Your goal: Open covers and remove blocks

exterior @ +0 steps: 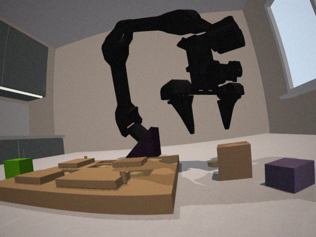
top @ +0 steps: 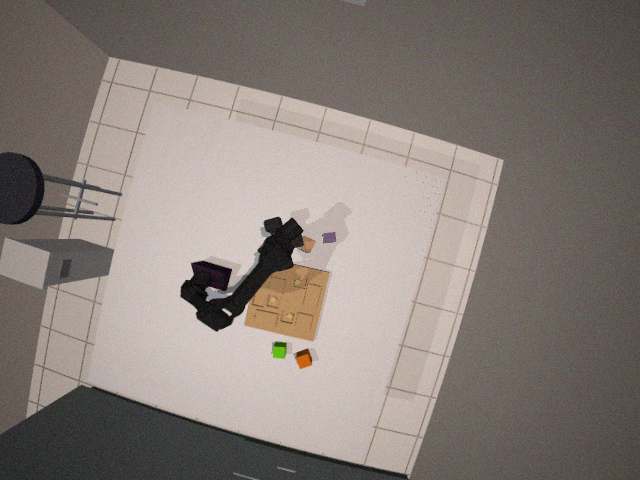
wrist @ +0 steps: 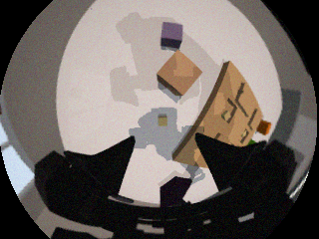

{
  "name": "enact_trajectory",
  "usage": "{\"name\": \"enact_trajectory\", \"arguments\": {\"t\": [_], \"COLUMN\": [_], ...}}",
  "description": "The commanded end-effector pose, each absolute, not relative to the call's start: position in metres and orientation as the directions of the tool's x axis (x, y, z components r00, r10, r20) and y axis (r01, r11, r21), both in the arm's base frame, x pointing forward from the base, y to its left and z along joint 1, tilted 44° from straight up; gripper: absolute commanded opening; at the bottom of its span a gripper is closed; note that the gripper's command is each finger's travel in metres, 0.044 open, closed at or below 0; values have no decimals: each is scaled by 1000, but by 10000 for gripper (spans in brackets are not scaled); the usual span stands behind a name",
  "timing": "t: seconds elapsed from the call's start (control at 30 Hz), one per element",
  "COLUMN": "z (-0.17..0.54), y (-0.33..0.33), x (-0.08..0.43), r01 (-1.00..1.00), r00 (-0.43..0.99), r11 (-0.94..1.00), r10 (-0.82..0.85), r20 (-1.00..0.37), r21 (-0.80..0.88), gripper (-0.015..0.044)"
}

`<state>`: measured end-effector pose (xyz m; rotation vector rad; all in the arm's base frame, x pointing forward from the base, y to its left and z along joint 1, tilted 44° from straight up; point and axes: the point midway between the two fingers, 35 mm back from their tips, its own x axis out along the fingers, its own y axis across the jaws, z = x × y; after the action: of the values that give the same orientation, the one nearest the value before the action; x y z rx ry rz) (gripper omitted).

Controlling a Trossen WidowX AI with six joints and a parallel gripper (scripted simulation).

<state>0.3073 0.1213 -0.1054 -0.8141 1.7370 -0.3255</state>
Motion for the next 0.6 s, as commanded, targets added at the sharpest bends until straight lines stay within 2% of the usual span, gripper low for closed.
{"name": "enact_trajectory", "arguments": {"t": [0.0,0.57], "z": [-98,-33], "y": [128,64], "x": [309,325], "r01": [-348,-37], "r00": [-127,-122], "r11": [727,755], "r10": [-662,-654], "r20": [-739,-747], "r21": [-592,-655], "gripper": [440,0]}}
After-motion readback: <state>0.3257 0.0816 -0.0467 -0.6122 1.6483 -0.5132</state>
